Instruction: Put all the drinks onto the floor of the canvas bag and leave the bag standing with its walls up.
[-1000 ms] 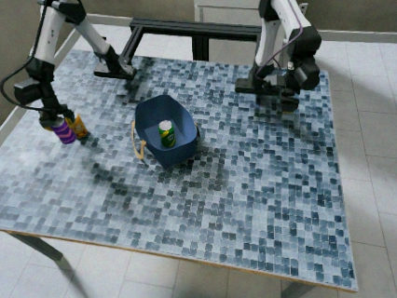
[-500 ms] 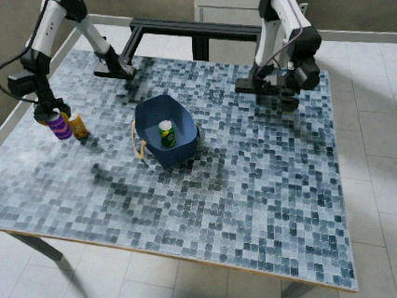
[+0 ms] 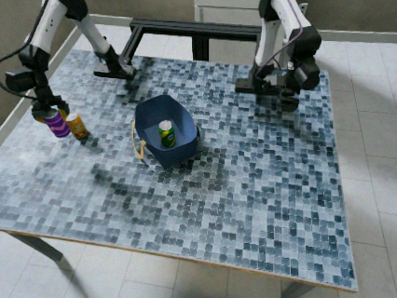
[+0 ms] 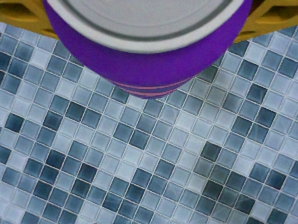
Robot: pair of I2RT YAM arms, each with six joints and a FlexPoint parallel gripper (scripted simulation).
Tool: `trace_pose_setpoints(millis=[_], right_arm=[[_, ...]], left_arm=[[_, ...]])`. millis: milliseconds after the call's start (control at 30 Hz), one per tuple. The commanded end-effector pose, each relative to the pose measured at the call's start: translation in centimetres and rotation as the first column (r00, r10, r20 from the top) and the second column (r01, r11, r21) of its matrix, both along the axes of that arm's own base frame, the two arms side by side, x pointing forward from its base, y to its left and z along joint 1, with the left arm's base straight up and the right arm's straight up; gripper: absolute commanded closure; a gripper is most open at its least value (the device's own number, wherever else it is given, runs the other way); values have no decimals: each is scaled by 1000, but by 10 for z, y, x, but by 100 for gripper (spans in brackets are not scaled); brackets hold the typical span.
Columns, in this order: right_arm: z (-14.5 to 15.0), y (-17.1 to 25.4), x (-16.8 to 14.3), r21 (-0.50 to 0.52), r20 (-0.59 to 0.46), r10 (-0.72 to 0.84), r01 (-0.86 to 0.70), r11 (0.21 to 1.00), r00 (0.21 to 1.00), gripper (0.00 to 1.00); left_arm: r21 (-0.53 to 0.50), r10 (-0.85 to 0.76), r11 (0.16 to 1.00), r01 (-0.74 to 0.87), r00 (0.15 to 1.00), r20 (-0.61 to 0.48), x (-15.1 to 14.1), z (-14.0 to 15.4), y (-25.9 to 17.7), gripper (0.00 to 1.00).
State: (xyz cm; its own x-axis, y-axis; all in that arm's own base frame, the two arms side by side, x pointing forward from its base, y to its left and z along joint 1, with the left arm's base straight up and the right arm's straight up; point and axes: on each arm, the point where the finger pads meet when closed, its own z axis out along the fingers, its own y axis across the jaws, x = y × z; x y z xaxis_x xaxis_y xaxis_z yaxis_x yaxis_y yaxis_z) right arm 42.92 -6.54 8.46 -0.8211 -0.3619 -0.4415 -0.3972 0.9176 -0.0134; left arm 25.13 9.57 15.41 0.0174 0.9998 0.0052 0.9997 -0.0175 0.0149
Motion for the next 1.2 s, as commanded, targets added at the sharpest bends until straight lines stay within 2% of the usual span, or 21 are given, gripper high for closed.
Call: trace_pose_setpoints(millis=[0, 67, 233, 300, 467, 533, 600, 700, 733, 767, 1033, 1067, 1167], right_arm=[[42, 0, 22, -20, 150, 20, -18, 1000, 989, 33], [25, 3, 11, -8, 108, 19, -18, 1000, 994, 33], [38, 0, 19, -19, 145, 19, -17, 1000, 989, 33], [25, 1, 11, -10, 113, 17, -16, 1000, 993, 33], [37, -1, 17, -18, 142, 16, -14, 1000, 990, 33], [22, 1, 8, -9, 108, 15, -14, 1000, 994, 33], [34, -2, 16, -17, 140, 14, -12, 1000, 990, 33], [36, -2, 17, -16, 138, 12, -10, 1000, 990, 33], [35, 0, 6, -3, 87, 11, -11, 1000, 996, 33], [37, 0, 5, -1, 84, 10, -10, 1000, 996, 33], [58, -4, 16, -14, 134, 8, -6, 1000, 991, 33], [59, 0, 9, -3, 94, 9, -9, 1000, 995, 33], [69, -3, 8, -3, 96, 2, -2, 1000, 995, 33]], left_arm=[[6, 1, 1000, -1, 1000, 24, 7, 9, 0, 0], [6, 1, 1000, -1, 1000, 24, 7, 9, 0, 0], [6, 1, 1000, -1, 1000, 24, 7, 9, 0, 0], [6, 1, 1000, -1, 1000, 24, 7, 9, 0, 0], [6, 1, 1000, -1, 1000, 24, 7, 9, 0, 0], [6, 1, 1000, -1, 1000, 24, 7, 9, 0, 0], [6, 1, 1000, -1, 1000, 24, 7, 9, 0, 0], [6, 1, 1000, -1, 1000, 24, 7, 9, 0, 0], [6, 1, 1000, -1, 1000, 24, 7, 9, 0, 0], [6, 1, 1000, -1, 1000, 24, 7, 9, 0, 0], [6, 1, 1000, -1, 1000, 24, 7, 9, 0, 0], [6, 1, 1000, -1, 1000, 24, 7, 9, 0, 0], [6, 1, 1000, -1, 1000, 24, 7, 9, 0, 0]])
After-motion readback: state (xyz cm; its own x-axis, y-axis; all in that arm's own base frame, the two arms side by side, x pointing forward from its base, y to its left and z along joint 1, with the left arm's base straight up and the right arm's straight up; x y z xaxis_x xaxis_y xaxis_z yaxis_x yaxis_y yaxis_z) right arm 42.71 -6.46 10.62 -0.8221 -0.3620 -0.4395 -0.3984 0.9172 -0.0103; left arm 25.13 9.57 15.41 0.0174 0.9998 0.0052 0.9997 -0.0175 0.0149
